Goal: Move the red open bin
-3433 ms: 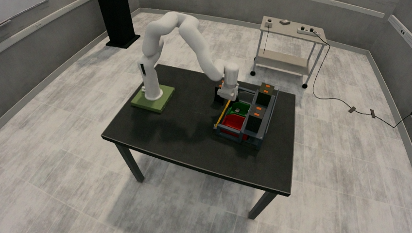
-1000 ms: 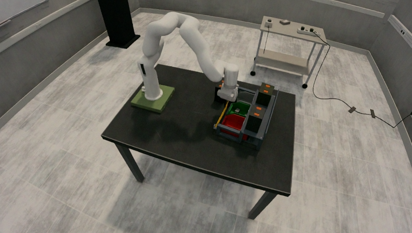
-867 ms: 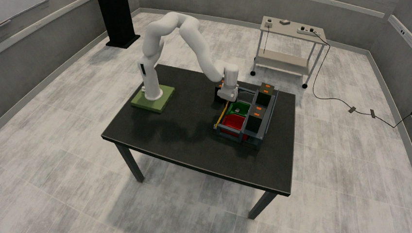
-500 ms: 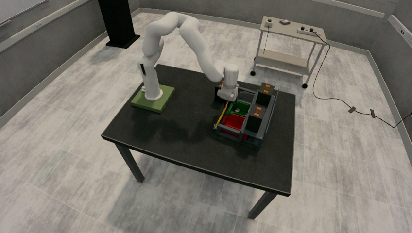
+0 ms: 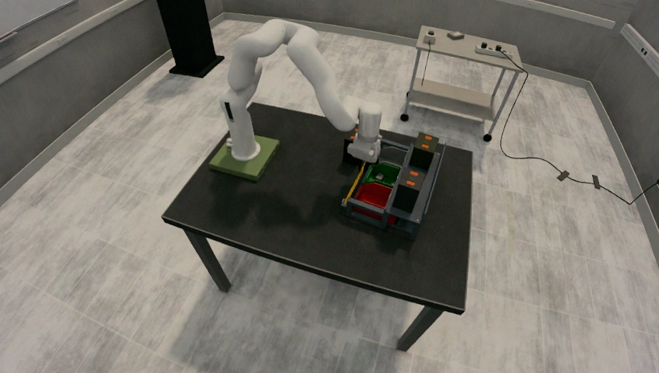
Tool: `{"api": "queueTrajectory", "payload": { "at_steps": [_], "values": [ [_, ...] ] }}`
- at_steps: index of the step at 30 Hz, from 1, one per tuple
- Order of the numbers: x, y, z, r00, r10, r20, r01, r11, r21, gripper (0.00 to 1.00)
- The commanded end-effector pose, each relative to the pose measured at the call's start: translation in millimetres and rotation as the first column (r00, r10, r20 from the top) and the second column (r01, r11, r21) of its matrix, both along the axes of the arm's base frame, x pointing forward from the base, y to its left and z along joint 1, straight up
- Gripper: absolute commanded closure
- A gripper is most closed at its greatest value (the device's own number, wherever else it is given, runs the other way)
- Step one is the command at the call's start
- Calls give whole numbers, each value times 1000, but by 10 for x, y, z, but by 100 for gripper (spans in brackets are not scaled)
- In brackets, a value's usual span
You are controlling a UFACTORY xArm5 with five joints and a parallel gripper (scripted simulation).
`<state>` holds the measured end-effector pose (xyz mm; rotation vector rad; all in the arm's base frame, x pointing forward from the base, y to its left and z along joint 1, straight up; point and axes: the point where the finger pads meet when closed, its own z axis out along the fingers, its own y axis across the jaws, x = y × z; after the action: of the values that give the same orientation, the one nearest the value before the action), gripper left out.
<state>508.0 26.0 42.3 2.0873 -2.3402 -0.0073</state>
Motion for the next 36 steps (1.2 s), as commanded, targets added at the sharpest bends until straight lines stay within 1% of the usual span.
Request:
{"api": "queueTrajectory", "payload": {
  "at_steps": [1,5,36],
  "values": [
    [16,1,17,1000,0,5,0,1000,0,100],
    [16,1,17,1000,0,5,0,1000,0,100],
    [17,1,190,1000,0,5,0,1000,1,100]
  ]
}}
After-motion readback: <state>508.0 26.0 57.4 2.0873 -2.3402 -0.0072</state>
